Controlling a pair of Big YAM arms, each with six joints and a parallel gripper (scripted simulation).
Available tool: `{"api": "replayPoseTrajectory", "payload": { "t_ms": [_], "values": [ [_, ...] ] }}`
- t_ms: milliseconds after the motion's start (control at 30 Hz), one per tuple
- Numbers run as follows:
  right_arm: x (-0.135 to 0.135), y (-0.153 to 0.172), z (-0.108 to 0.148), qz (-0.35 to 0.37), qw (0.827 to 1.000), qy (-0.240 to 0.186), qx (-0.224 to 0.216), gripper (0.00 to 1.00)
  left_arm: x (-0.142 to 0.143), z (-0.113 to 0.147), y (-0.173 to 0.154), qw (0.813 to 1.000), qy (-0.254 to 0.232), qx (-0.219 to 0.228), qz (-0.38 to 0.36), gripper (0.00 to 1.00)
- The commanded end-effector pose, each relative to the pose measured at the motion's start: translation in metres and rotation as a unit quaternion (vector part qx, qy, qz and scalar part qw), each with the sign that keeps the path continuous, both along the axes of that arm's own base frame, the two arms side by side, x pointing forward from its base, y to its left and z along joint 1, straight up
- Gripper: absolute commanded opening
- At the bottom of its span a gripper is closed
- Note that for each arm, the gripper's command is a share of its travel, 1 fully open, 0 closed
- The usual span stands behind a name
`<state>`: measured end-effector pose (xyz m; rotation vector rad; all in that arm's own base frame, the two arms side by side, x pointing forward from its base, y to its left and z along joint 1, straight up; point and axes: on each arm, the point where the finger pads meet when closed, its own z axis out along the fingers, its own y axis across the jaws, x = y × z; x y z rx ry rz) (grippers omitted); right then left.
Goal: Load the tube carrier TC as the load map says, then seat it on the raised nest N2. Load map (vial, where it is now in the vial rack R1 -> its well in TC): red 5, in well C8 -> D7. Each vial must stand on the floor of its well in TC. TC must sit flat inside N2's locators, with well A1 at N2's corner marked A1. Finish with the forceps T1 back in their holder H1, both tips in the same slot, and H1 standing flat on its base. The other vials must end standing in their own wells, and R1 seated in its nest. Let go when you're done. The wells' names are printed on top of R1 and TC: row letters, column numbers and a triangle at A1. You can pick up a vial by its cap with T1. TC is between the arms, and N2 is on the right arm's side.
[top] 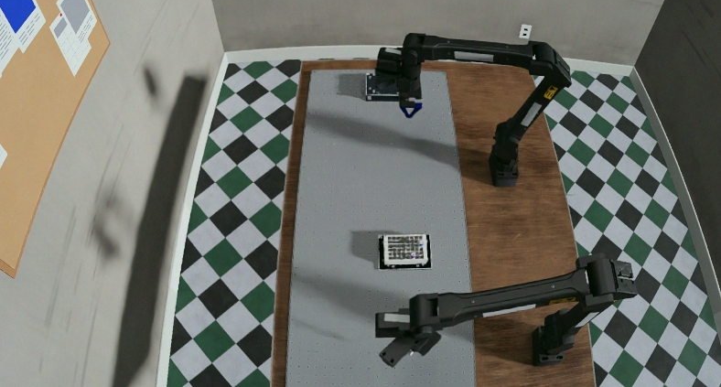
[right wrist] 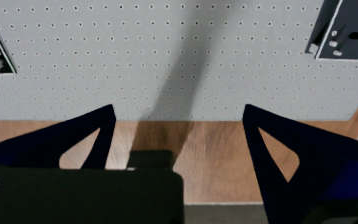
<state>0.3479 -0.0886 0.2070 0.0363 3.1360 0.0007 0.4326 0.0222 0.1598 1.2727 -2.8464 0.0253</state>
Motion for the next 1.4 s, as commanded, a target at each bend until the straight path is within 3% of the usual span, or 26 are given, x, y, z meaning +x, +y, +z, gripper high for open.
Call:
{"api": "replayPoseTrajectory", "payload": {
  "t_ms": [0,1367],
  "values": [
    [0.009,-0.003,0.011,-0.001,1.0,-0.015,-0.005,1.0,0.002,0.003,-0.009,1.0,-0.008,0.0,0.005,0.09],
    [0.009,-0.003,0.011,-0.001,1.0,-0.015,-0.005,1.0,0.006,0.005,-0.068,1.0,-0.012,-0.002,0.005,0.09]
  ]
}}
